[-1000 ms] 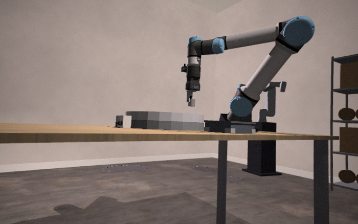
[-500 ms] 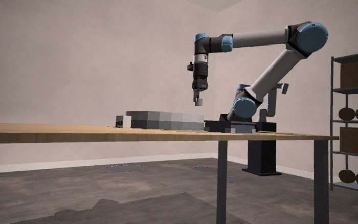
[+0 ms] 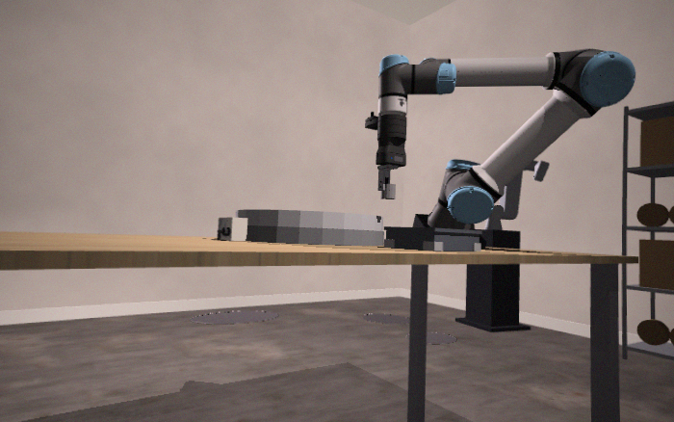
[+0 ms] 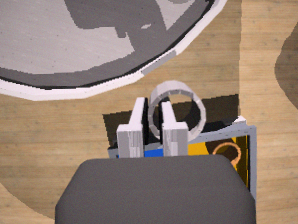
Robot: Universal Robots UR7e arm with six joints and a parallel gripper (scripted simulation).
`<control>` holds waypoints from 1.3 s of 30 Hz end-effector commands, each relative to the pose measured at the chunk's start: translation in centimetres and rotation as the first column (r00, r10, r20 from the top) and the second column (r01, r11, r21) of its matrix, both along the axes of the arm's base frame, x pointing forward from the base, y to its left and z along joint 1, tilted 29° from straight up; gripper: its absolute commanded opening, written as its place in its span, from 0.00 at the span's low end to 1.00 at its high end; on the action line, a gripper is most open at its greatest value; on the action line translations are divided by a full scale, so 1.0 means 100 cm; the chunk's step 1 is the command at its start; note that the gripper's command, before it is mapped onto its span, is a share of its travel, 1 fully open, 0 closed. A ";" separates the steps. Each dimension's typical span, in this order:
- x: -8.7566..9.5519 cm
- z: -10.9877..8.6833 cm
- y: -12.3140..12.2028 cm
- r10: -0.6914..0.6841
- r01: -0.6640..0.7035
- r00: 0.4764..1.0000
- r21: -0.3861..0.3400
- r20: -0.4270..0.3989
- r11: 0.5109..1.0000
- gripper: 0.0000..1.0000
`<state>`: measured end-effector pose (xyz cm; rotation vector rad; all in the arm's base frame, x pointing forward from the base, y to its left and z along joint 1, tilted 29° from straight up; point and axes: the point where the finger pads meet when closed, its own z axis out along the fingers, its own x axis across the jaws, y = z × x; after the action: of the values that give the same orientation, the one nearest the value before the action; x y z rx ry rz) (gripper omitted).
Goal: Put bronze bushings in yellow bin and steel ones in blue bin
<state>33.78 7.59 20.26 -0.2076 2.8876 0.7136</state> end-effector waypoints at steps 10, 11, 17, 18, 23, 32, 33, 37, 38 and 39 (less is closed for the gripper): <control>-0.007 0.036 0.062 -0.005 0.005 1.000 -0.006 0.002 1.000 0.00; -0.008 0.041 0.072 -0.005 0.005 1.000 -0.006 0.002 1.000 0.00; -0.010 0.052 0.092 -0.005 0.005 1.000 -0.007 0.002 1.000 0.00; -0.010 0.052 0.092 -0.005 0.005 1.000 -0.007 0.002 1.000 0.00; -0.010 0.052 0.092 -0.005 0.005 1.000 -0.007 0.002 1.000 0.00; -0.011 0.052 0.092 -0.004 0.004 1.000 -0.005 0.003 1.000 0.00; -0.010 0.052 0.092 -0.005 0.005 1.000 -0.006 0.003 1.000 0.00; -0.012 0.051 0.091 -0.004 0.004 1.000 -0.003 0.002 1.000 0.00; -0.011 0.051 0.092 -0.005 0.005 1.000 -0.004 0.002 1.000 0.00; -0.011 0.051 0.092 -0.005 0.005 1.000 -0.005 0.002 1.000 0.00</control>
<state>32.56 16.77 25.27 -0.2020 2.8880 0.7084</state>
